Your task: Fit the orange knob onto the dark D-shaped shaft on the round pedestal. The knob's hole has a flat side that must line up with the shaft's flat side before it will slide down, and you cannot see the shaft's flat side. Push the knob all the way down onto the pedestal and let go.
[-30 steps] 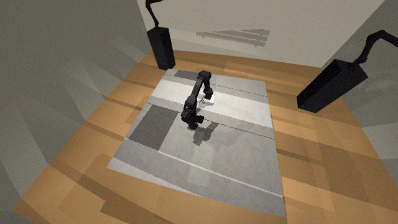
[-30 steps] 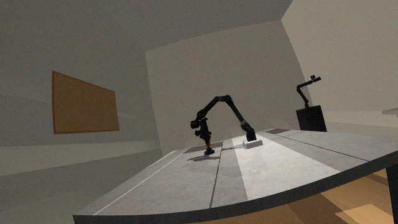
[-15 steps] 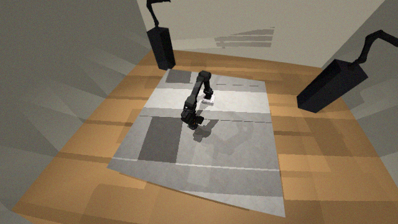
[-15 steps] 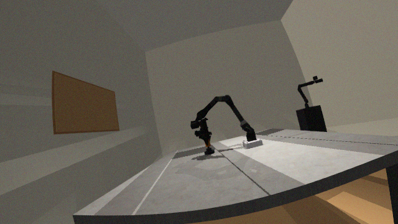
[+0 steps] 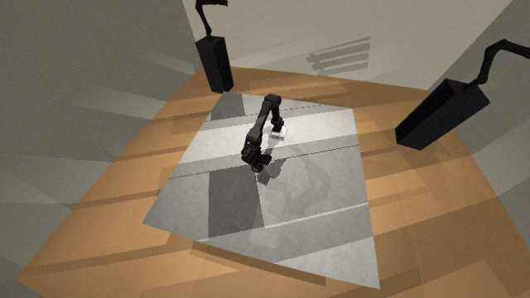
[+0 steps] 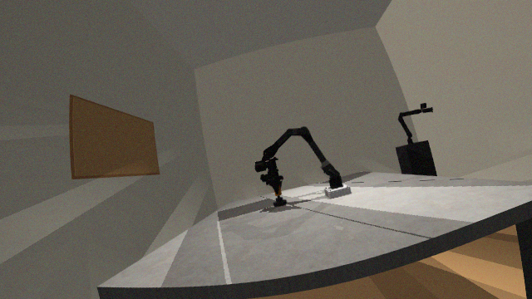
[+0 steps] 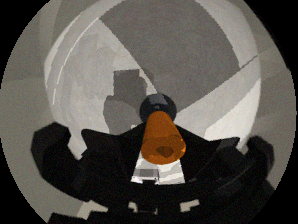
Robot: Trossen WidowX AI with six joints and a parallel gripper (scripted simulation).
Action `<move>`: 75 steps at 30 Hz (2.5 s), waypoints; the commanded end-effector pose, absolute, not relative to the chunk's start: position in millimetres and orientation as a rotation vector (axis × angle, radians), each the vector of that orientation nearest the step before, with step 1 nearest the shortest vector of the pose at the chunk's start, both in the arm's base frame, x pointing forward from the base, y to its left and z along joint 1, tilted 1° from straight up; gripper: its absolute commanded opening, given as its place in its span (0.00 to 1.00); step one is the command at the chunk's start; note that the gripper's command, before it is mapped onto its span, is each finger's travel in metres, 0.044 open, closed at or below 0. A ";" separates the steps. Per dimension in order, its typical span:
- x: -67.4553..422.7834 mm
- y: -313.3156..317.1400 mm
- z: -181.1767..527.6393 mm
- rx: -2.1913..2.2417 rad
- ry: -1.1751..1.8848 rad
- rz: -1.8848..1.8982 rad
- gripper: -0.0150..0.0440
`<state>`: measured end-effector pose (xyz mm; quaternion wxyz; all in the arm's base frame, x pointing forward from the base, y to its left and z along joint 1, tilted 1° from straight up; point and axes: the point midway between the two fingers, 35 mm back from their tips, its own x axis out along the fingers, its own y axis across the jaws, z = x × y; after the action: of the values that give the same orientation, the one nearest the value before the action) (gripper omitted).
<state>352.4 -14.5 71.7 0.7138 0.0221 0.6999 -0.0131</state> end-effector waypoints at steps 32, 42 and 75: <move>354.7 -15.3 69.8 0.212 1.535 -0.193 0.25; 351.0 -15.1 75.3 0.255 1.532 -0.235 0.25; 354.8 -15.2 71.0 0.377 1.515 -0.355 0.25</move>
<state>355.1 -14.5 70.8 0.6957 0.1681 0.6808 -0.1559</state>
